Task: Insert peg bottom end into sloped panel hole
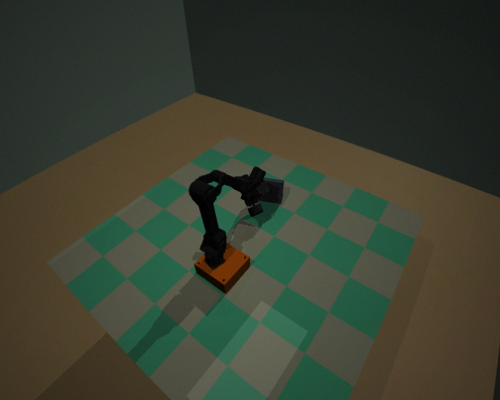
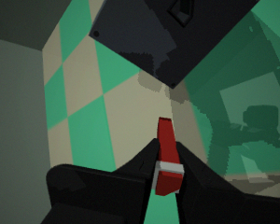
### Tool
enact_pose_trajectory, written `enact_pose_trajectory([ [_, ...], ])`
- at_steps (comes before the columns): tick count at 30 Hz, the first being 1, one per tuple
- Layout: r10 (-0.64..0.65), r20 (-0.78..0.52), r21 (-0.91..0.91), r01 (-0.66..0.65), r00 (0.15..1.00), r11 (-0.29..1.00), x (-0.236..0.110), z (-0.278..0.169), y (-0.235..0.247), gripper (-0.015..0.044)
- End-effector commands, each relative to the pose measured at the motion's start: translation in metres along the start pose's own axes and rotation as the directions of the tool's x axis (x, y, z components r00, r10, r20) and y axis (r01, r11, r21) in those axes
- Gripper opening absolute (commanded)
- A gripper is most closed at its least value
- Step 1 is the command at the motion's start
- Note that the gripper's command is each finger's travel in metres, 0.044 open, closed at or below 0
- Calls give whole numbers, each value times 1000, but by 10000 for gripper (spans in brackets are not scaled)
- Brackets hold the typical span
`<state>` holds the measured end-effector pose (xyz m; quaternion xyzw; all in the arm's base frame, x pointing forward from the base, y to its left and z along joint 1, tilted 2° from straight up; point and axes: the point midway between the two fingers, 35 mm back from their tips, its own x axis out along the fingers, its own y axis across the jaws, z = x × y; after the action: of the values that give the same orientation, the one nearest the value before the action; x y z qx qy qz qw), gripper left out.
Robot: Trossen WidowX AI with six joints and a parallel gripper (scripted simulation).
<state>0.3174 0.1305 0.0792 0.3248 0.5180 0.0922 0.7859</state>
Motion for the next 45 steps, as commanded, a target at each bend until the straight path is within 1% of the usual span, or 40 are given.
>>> enact_pose_trajectory([
  [1,17,11,-37,-16,1000,999,-1,2,-2,0],
  [24,97,93,-245,-72,991,967,-10,17,-13,0],
  [45,163,171,-436,-74,972,897,-20,28,-25,0],
])
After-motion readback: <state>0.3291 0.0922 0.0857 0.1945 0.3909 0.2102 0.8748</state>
